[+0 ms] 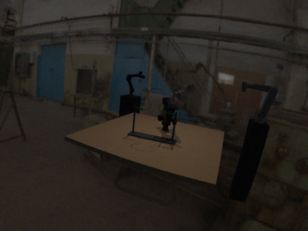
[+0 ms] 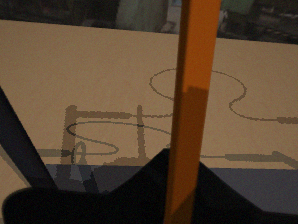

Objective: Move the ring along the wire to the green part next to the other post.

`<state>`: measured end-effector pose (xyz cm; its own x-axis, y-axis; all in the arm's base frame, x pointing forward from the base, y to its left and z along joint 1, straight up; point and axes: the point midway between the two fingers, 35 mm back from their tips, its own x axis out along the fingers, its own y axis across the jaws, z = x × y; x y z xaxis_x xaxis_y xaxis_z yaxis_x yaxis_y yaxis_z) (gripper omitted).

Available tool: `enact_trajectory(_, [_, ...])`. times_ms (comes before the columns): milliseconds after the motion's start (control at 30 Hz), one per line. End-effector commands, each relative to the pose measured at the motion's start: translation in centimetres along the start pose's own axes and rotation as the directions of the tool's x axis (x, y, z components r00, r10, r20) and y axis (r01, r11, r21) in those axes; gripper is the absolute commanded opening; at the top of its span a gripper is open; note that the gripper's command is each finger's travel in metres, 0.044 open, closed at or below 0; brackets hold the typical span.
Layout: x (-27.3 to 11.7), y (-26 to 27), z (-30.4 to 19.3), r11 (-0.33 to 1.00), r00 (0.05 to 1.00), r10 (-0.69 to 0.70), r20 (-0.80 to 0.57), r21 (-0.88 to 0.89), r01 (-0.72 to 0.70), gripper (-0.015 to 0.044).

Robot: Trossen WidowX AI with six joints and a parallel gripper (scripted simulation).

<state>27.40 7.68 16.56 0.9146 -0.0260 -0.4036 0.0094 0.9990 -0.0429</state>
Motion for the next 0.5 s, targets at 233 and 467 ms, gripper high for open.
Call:
enact_trajectory(233, [0.0,1.2,-0.2,1.0,1.0,-0.003,-0.009,0.001,0.003,-0.015])
enact_trajectory(467, [-0.1,1.9,-0.2,1.0,1.0,-0.003,-0.008,0.002,0.003,-0.015])
